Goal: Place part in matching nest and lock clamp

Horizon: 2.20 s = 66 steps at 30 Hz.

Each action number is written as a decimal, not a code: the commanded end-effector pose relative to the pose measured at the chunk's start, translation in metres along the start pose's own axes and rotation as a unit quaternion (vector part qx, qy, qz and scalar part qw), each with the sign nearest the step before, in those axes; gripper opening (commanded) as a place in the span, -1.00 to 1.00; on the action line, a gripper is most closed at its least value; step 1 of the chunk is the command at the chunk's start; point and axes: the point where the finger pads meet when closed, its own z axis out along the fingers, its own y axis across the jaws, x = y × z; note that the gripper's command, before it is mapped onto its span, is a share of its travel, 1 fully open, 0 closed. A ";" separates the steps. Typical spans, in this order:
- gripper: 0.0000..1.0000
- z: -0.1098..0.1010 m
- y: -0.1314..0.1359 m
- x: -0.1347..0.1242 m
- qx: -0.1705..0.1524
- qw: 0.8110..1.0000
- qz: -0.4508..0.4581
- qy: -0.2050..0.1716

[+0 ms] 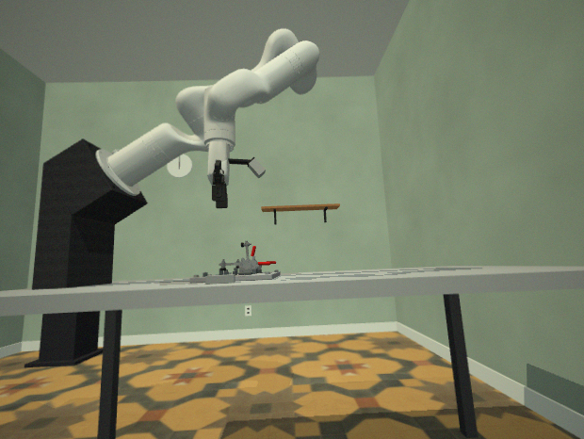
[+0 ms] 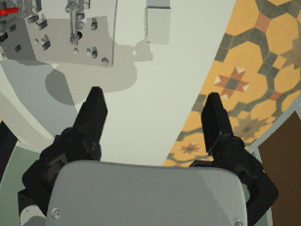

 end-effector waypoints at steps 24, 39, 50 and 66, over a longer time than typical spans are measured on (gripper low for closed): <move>1.00 0.001 0.000 0.000 0.000 1.000 0.000 0.000; 1.00 0.027 0.000 0.000 0.000 1.000 0.000 0.000; 1.00 0.065 0.000 0.000 0.000 1.000 0.000 0.000; 1.00 0.136 0.000 0.000 0.000 1.000 0.000 0.000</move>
